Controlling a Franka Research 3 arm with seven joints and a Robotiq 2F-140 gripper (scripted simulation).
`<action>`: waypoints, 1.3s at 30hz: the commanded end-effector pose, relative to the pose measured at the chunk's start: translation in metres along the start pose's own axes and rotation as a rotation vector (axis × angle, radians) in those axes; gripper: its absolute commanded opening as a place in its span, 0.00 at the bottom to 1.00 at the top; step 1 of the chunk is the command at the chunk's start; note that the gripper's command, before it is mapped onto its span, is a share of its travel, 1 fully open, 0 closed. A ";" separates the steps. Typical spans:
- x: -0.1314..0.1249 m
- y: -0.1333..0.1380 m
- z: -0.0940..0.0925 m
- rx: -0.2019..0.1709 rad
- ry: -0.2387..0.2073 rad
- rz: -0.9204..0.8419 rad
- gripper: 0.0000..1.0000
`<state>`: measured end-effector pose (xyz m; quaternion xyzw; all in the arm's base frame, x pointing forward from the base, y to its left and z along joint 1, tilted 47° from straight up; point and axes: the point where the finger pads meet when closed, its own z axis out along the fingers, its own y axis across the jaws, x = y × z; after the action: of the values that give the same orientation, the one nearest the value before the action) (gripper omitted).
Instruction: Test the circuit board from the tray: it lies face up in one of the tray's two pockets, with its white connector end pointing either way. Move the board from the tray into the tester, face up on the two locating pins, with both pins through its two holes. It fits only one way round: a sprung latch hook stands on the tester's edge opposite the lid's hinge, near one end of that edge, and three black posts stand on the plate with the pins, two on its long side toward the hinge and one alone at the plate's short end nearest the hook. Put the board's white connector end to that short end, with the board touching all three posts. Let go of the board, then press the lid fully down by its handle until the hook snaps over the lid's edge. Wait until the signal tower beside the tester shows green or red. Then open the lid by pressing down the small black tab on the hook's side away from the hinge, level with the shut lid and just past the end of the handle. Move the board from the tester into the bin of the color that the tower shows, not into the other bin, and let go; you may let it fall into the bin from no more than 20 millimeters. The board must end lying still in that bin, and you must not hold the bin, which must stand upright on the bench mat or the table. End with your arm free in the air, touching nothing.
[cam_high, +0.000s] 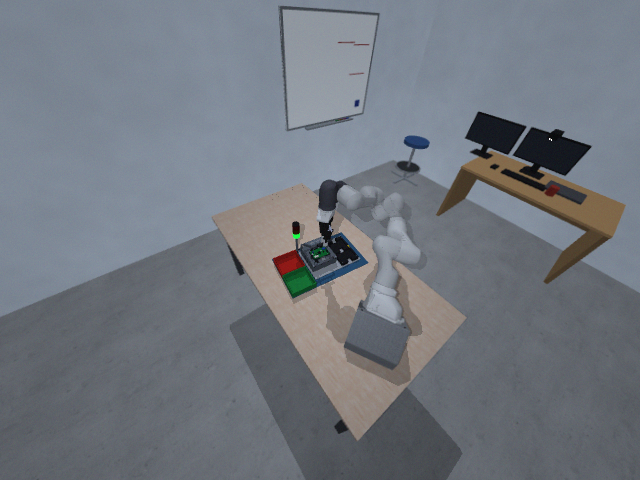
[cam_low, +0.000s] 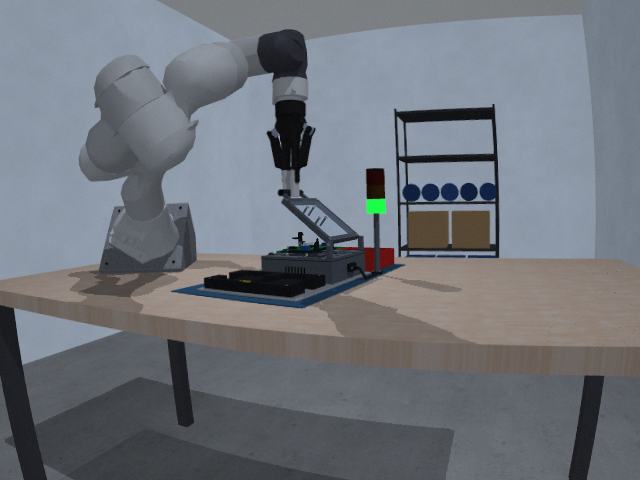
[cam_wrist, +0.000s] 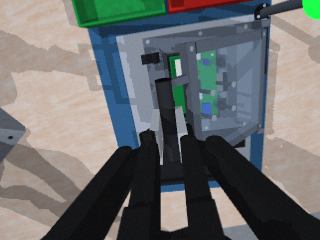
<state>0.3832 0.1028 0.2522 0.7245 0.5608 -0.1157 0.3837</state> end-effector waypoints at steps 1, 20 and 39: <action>0.001 0.003 -0.005 -0.012 0.006 0.003 0.00; 0.001 0.003 -0.005 -0.012 0.006 0.003 0.00; 0.001 0.003 -0.005 -0.012 0.006 0.003 0.16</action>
<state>0.3840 0.1055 0.2545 0.7240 0.5616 -0.1118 0.3846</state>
